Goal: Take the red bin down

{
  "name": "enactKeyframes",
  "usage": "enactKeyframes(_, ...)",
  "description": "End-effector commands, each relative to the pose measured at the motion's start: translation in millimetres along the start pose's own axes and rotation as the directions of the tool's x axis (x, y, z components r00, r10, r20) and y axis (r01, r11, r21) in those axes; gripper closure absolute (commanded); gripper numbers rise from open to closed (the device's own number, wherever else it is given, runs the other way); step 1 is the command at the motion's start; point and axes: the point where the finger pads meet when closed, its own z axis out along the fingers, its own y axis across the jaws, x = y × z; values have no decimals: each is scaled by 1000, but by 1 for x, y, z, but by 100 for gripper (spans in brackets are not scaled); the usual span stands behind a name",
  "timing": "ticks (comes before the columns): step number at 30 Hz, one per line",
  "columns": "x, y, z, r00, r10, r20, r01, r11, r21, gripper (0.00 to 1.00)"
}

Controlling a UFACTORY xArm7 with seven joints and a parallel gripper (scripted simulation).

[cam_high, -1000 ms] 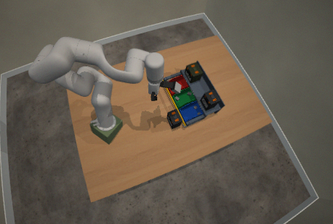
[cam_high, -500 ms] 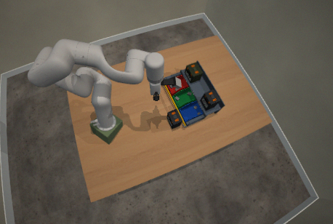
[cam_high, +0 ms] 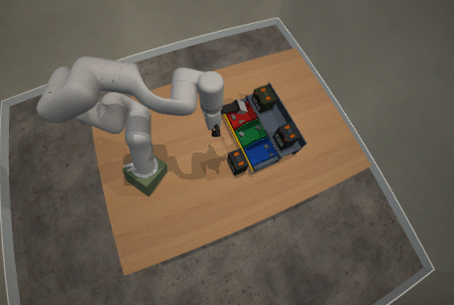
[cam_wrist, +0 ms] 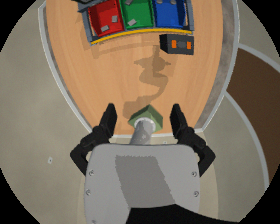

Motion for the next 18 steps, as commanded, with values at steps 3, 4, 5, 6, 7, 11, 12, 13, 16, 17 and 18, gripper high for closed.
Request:
enactKeyframes(3, 1, 0, -1, 999, -53, -5, 53, 999, 4, 0)
enactKeyframes(4, 1, 0, -1, 999, -53, -5, 53, 999, 4, 0)
enactKeyframes(5, 1, 0, -1, 999, -53, -5, 53, 999, 4, 0)
enactKeyframes(6, 1, 0, -1, 999, -53, -5, 53, 999, 4, 0)
enactKeyframes(7, 1, 0, -1, 999, -53, -5, 53, 999, 4, 0)
enactKeyframes(11, 1, 0, -1, 998, -66, -5, 66, 998, 4, 0)
enactKeyframes(12, 1, 0, -1, 997, -71, -5, 71, 997, 4, 0)
enactKeyframes(13, 1, 0, -1, 997, -76, -5, 76, 997, 4, 0)
enactKeyframes(16, 1, 0, -1, 997, -76, -5, 76, 997, 4, 0)
enactKeyframes(17, 1, 0, -1, 997, -76, -5, 76, 997, 4, 0)
enactKeyframes(18, 1, 0, -1, 997, -76, -5, 76, 997, 4, 0)
